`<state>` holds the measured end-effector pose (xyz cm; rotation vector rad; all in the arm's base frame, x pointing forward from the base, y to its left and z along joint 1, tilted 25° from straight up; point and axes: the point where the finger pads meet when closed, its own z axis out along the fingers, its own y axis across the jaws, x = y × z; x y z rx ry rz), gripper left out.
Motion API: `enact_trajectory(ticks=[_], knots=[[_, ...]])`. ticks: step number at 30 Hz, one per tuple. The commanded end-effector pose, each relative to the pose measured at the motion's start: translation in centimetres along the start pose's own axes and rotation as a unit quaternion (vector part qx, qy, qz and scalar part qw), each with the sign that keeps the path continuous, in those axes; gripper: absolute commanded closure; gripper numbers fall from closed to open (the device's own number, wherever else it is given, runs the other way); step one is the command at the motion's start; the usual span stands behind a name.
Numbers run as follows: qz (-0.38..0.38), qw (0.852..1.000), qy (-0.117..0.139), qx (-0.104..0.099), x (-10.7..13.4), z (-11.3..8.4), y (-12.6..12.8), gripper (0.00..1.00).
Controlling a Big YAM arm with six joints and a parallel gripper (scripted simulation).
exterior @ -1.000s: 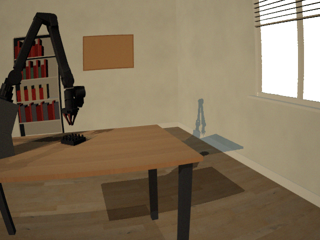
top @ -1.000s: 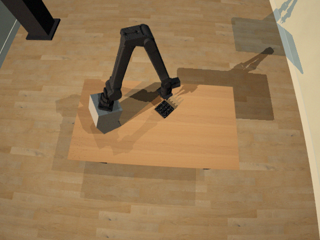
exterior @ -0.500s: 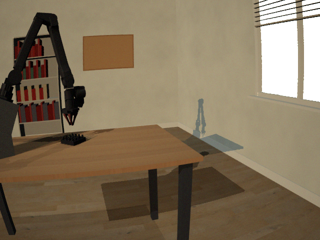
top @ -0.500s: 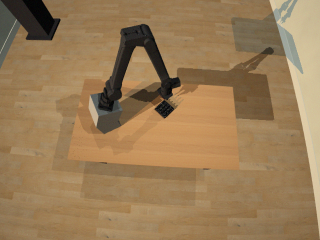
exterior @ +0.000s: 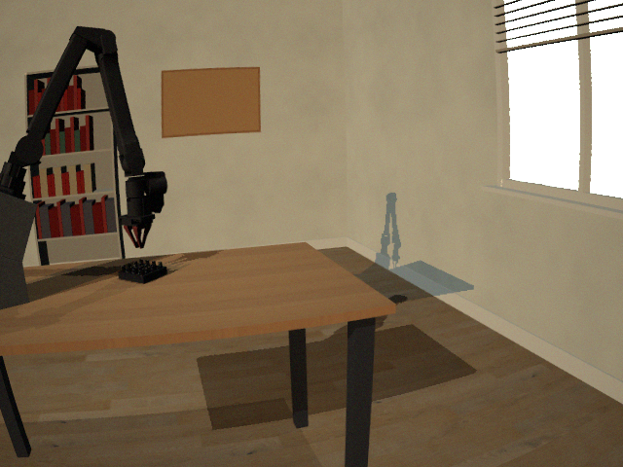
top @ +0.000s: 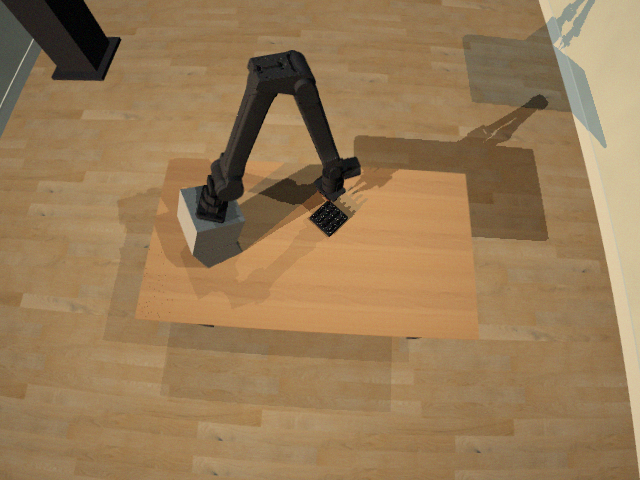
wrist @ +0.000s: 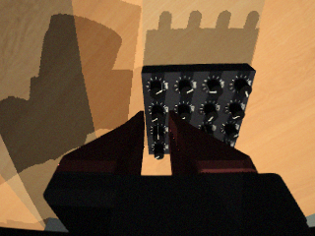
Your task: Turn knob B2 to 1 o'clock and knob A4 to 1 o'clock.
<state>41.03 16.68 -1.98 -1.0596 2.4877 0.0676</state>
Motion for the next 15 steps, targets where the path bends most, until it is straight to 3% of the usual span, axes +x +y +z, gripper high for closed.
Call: enact_trajectory(ticks=[1,15], knots=[[0.001,1.000,-0.012,0.004,-1.5,0.5,-0.1,0.82],[0.001,1.000,-0.010,0.003,-1.2,2.1,0.0,0.82]])
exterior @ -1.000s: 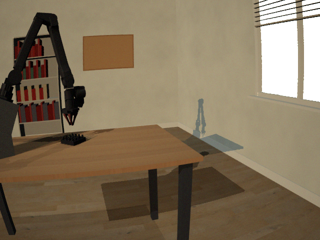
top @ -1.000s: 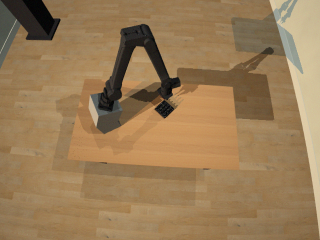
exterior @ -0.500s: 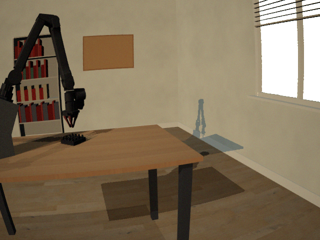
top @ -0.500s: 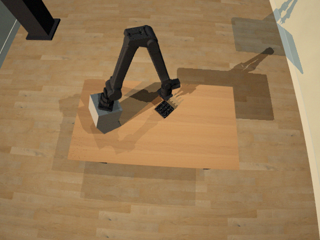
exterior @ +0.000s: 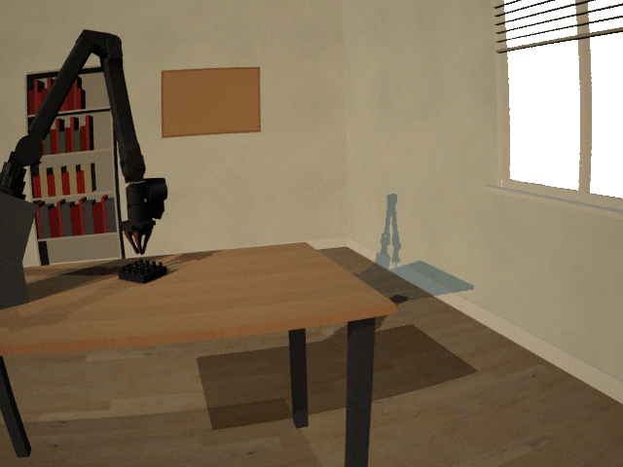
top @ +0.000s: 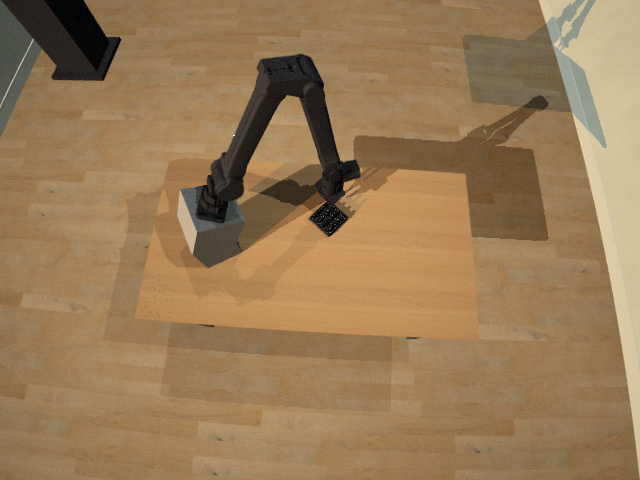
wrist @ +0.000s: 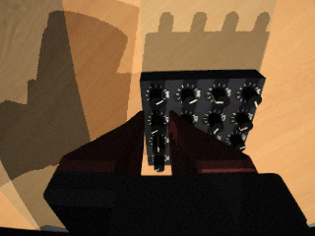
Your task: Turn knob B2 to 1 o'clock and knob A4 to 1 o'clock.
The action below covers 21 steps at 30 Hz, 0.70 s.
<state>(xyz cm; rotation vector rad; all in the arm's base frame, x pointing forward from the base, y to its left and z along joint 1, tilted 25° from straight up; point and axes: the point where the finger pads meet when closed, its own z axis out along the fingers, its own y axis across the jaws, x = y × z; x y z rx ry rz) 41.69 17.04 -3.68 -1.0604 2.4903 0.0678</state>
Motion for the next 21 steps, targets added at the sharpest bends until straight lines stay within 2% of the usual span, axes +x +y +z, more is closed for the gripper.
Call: enact_trajectory(ticks=[1,10,15,16,21], knots=[[0.001,1.000,-0.012,0.004,-1.42,0.37,-0.06,0.82],[0.001,1.000,-0.009,0.003,-1.17,1.14,0.06,0.82],[0.001,1.000,-0.009,0.003,-1.26,1.25,0.01,0.82],[0.001,1.000,-0.014,0.005,-1.45,0.77,-0.08,0.82],[0.001,1.000,-0.010,0.003,-1.18,1.19,0.03,0.82]])
